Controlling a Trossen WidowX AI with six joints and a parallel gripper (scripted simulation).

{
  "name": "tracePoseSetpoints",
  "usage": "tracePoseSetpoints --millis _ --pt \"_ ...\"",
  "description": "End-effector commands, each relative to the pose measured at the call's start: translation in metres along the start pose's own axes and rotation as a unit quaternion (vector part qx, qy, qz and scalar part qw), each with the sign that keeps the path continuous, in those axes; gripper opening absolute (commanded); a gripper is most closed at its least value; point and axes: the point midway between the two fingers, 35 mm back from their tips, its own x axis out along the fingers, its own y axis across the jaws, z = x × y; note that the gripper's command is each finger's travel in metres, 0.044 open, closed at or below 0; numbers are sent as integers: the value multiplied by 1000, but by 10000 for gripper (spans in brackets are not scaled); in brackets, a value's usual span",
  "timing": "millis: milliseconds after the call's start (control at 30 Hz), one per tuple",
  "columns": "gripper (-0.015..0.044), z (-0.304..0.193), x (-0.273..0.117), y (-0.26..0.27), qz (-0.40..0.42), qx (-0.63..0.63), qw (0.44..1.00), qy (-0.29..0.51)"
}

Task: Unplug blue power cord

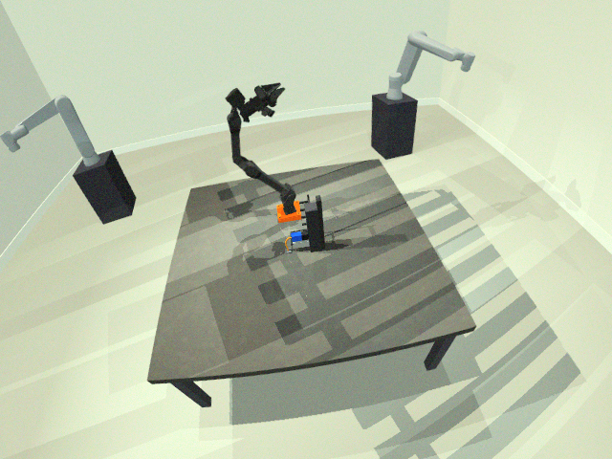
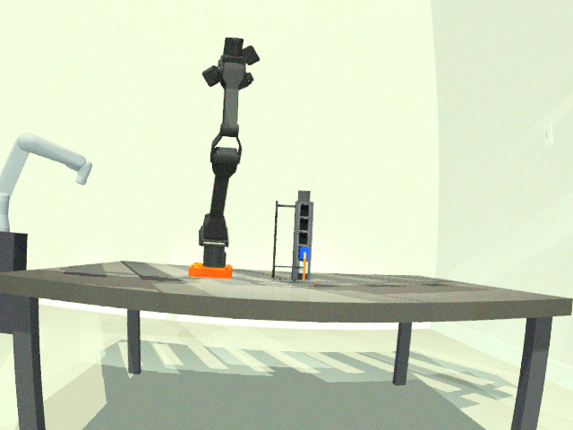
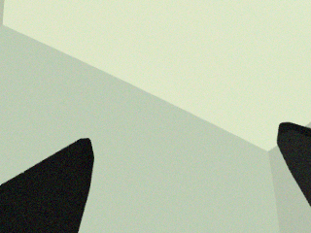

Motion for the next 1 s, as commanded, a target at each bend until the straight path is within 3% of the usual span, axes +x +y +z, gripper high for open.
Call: tracePoseSetpoints --millis 0,267,633,967 --pt "374 0 1 0 0 -1 1000 -1" --pt "164 43 38 -10 23 -83 991 -105" --pt "160 140 76 3 44 -184 939 -287" --pt "160 233 70 35 44 -227 868 -439"
